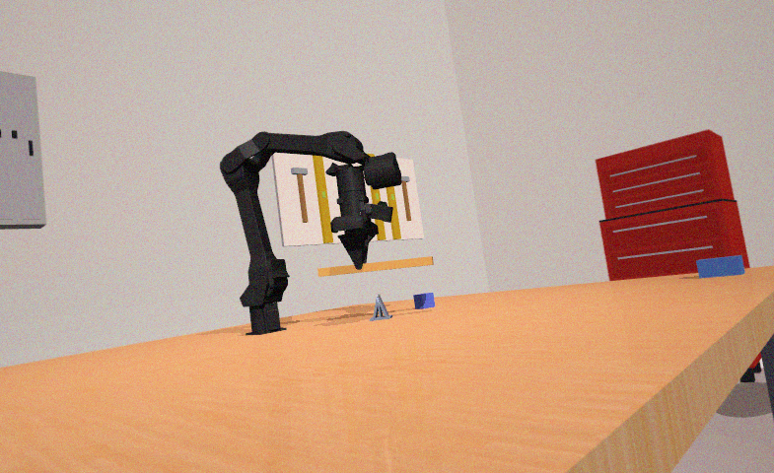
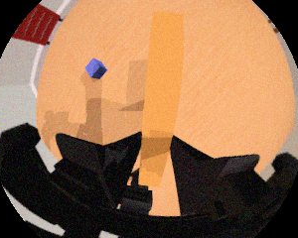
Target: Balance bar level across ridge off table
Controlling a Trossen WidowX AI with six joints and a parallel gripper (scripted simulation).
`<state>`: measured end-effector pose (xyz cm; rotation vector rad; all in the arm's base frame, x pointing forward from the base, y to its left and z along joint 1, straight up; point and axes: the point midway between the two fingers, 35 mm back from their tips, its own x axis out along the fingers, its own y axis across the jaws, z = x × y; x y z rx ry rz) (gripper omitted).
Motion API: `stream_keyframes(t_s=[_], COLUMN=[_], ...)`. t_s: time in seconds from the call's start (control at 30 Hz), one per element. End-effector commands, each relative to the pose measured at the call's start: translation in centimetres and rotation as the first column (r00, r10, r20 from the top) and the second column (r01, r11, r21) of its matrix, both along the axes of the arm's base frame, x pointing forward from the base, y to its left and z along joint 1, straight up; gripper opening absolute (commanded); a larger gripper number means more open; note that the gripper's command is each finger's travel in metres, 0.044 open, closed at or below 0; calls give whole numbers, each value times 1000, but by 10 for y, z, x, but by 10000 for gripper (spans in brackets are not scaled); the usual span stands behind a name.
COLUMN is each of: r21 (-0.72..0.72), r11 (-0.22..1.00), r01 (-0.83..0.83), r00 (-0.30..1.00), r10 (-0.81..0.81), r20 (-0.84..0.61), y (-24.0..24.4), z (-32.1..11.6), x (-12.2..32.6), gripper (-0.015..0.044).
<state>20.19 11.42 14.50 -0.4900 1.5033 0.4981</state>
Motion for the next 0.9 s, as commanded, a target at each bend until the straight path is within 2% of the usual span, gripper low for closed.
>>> stream_keyframes(t_s=[0.0,0.87], r21=[3,2], r11=[1000,999], r01=[-20,-34], r00=[1000,999], r10=[20,34], r20=[12,12], y=[0,-3], z=[-2,-41], x=[-2,0], gripper=[0,0])
